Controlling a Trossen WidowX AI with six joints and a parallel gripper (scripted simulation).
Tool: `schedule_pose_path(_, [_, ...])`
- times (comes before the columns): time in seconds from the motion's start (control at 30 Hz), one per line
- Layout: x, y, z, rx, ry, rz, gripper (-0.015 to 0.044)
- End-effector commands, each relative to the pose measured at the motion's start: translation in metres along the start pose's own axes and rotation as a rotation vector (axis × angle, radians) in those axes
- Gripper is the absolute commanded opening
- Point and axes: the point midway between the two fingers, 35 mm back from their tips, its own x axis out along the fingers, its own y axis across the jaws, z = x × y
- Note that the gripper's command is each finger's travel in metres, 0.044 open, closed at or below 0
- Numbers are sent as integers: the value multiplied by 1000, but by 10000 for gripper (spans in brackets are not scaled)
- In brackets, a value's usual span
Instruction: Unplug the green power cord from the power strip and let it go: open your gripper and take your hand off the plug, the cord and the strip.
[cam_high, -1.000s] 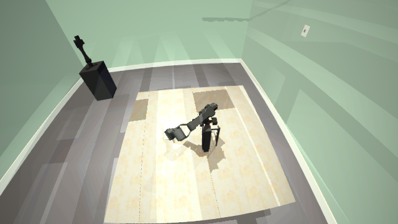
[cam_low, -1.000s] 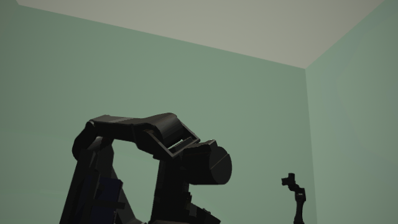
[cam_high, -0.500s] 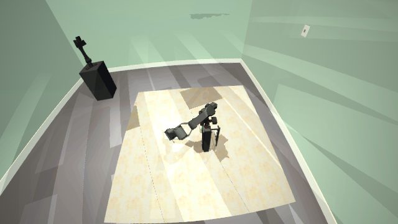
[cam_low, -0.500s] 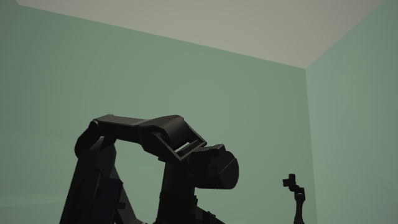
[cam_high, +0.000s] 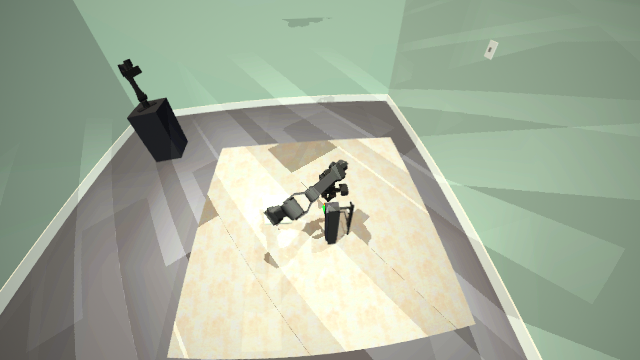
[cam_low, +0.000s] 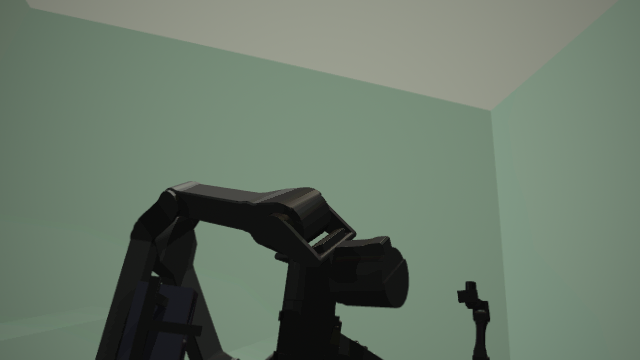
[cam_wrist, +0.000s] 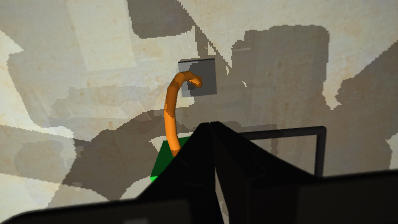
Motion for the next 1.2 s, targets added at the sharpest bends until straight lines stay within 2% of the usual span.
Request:
schedule_pose_path(0.0, [-4,-2,8,10,-10,-6,0])
schedule_pose_path(0.13, [-5,-2,15,9,-10,-6,0])
schedule_pose_path(0.33, [-1,0,8,0,-1,-1,157])
schedule_pose_path(1.17, [-9,0,-2,6,-4,-5,160])
